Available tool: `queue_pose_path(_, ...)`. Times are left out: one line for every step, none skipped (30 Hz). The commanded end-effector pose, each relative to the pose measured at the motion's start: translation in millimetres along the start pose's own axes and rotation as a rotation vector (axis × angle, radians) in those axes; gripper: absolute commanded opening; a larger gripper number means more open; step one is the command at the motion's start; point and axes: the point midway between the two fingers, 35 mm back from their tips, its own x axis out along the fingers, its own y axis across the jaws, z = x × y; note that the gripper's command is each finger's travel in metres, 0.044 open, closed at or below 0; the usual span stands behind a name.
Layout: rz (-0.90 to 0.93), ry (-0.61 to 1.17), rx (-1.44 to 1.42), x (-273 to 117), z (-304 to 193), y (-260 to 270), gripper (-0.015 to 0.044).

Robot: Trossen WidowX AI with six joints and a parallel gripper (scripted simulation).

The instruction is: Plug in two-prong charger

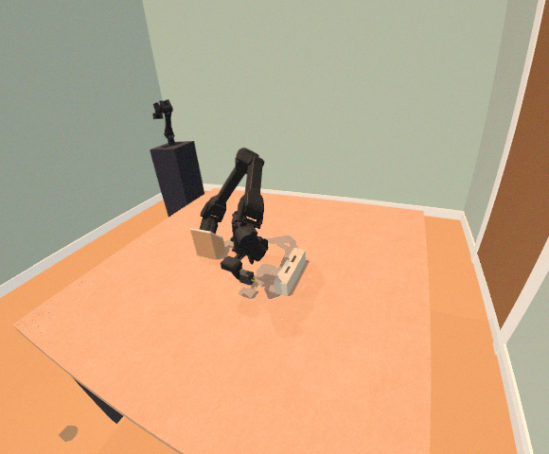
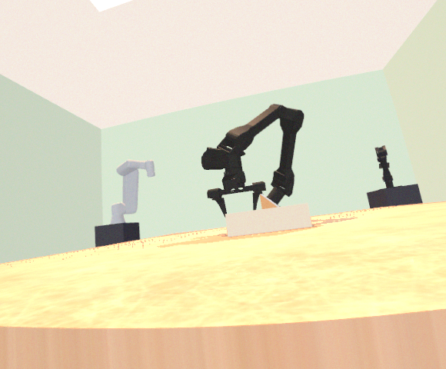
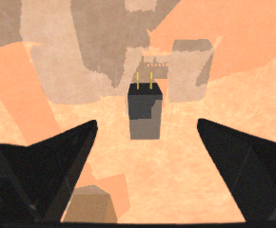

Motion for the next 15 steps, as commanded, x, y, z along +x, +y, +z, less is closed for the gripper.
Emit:
queue_pose_path(0.005,0.001,0.006,7.5,-0.6,0.8,0.0440)
queue_pose_path(0.005,0.001,0.006,9.2,-0.4,0.8,0.0440)
queue_pose_path(0.005,0.001,0.006,10.8,-0.3,0.9,0.0440)
queue_pose_path(0.006,0.001,0.006,12.4,-0.2,0.9,0.0440)
queue_pose_path(0.006,0.001,0.006,14.0,-0.1,0.9,0.0440)
queue_pose_path(0.006,0.001,0.006,15.6,0.0,0.9,0.0440)
queue_pose_path(0.006,0.001,0.006,17.2,0.2,1.0,0.0440)
queue_pose_path(0.006,0.001,0.006,18.8,0.2,1.0,0.0440)
queue_pose_path(0.006,0.001,0.006,20.4,0.3,1.0,0.0440)
queue_pose_path(0.006,0.001,0.006,22.0,0.4,1.1,0.0440)
queue_pose_path(0.006,0.001,0.006,23.6,0.5,1.1,0.0440)
queue_pose_path(0.006,0.001,0.006,25.2,0.5,1.2,0.0440)
queue_pose_path(0.006,0.001,0.006,26.8,0.6,1.3,0.0440)
queue_pose_path(0.007,0.001,0.006,28.4,0.6,1.3,0.0440)
queue_pose_path(0.007,0.001,0.006,30.0,0.7,1.4,0.0440)
